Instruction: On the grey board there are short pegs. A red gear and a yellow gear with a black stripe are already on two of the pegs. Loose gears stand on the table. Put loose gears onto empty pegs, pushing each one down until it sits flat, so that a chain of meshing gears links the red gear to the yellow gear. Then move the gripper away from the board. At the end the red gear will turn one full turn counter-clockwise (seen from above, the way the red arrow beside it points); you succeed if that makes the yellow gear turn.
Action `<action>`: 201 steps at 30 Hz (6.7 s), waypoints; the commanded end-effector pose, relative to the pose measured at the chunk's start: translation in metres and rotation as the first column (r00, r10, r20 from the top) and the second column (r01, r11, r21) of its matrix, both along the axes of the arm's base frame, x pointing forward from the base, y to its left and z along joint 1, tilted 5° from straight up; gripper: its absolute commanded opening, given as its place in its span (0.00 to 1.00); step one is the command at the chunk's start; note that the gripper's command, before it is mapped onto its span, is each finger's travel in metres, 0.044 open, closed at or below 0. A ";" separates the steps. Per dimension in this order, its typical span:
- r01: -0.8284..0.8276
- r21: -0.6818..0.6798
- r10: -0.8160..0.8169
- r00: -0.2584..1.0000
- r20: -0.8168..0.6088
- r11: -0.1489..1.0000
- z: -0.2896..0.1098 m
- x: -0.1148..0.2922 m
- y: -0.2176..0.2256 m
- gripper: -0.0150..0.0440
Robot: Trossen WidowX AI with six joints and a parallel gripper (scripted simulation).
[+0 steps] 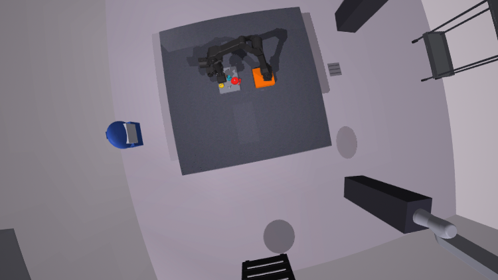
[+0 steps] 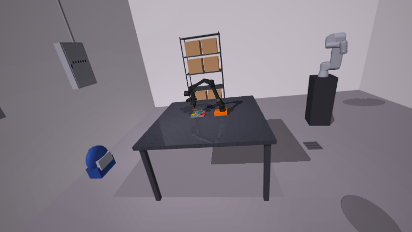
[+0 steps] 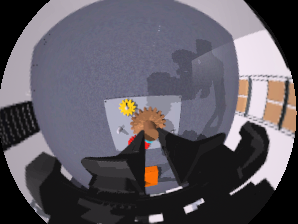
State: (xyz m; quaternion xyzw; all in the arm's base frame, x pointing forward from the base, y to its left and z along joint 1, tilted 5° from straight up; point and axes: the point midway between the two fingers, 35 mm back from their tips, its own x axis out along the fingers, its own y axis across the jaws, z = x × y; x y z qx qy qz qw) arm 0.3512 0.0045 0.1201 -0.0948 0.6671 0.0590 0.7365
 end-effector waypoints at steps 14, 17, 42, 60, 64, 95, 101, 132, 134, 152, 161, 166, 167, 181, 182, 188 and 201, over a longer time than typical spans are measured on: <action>-0.050 -0.001 0.050 0.999 0.000 0.999 -0.016 0.001 0.000 0.25; -0.050 -0.001 0.050 0.999 0.000 0.999 -0.021 0.002 -0.001 0.25; 0.223 0.029 -0.224 0.975 0.007 0.974 -0.045 0.005 -0.001 0.25; -0.050 -0.001 0.050 0.999 0.000 0.999 -0.050 0.005 -0.002 0.25; -0.065 -0.002 0.065 0.998 -0.001 0.998 -0.051 0.005 -0.002 0.25; 0.084 0.014 -0.084 0.996 0.002 0.996 0.014 -0.002 0.001 0.62; 0.084 0.014 -0.084 0.996 0.002 0.996 0.038 -0.008 0.002 0.89; 0.084 0.014 -0.084 0.996 0.002 0.996 0.038 -0.008 0.002 1.00; 0.084 0.014 -0.084 0.996 0.002 0.996 0.038 -0.008 0.002 1.00; 0.085 0.023 -0.084 0.996 -0.002 0.996 0.040 -0.014 0.043 1.00; 0.086 0.039 -0.085 0.996 -0.017 0.996 0.047 -0.075 0.172 1.00; 0.085 0.039 -0.084 0.996 -0.022 0.996 0.051 -0.127 0.225 1.00; 0.085 0.039 -0.084 0.996 -0.022 0.996 0.051 -0.139 0.234 1.00; 0.084 0.038 -0.083 0.996 -0.021 0.996 0.055 -0.205 0.271 1.00; 0.084 0.038 -0.083 0.996 -0.021 0.996 0.055 -0.205 0.271 1.00; 0.084 0.038 -0.083 0.996 -0.021 0.996 0.055 -0.205 0.271 1.00; 0.084 0.038 -0.083 0.996 -0.021 0.996 0.055 -0.205 0.271 1.00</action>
